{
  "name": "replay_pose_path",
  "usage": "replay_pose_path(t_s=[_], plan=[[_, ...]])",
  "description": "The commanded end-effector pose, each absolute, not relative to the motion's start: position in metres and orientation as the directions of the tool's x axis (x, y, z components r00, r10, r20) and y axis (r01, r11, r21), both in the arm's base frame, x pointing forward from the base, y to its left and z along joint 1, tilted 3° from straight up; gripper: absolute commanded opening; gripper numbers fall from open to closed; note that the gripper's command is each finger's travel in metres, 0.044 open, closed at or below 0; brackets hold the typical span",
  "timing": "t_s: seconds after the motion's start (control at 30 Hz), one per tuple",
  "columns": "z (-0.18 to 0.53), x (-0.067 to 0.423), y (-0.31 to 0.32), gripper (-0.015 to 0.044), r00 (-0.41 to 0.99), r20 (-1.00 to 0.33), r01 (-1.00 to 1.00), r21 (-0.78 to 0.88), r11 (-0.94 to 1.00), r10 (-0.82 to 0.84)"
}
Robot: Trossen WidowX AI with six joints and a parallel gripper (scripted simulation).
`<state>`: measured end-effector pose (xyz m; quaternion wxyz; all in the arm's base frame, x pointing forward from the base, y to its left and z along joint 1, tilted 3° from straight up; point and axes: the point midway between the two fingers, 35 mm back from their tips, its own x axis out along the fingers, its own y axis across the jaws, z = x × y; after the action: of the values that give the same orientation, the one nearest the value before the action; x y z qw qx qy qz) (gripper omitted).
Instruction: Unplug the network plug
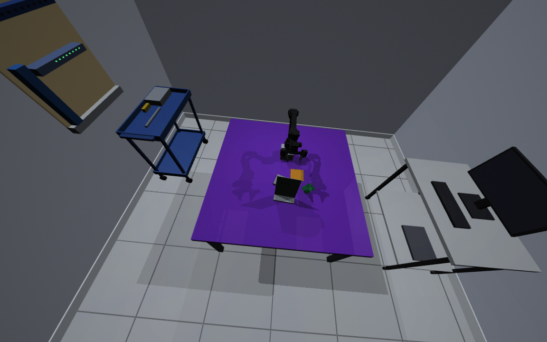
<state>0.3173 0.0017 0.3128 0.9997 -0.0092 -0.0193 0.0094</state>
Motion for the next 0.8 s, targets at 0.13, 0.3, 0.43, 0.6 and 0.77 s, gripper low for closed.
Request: replay_pose_path(t_s=[0.13, 0.3, 0.43, 0.6, 0.77], plan=[[0.299, 0.325, 0.003, 0.0269, 0.999, 0.043, 0.017, -0.137, 0.99, -0.011], [0.279, 0.333, 0.006, 0.0156, 0.997, 0.05, 0.068, -0.301, 0.951, -0.055], [0.262, 0.336, 0.009, 0.0156, 0.994, 0.054, 0.104, -0.425, 0.899, -0.09], [0.242, 0.337, 0.012, 0.0156, 0.989, 0.059, 0.143, -0.569, 0.81, -0.133], [0.222, 0.333, 0.015, 0.0156, 0.982, 0.062, 0.169, -0.696, 0.697, -0.177]])
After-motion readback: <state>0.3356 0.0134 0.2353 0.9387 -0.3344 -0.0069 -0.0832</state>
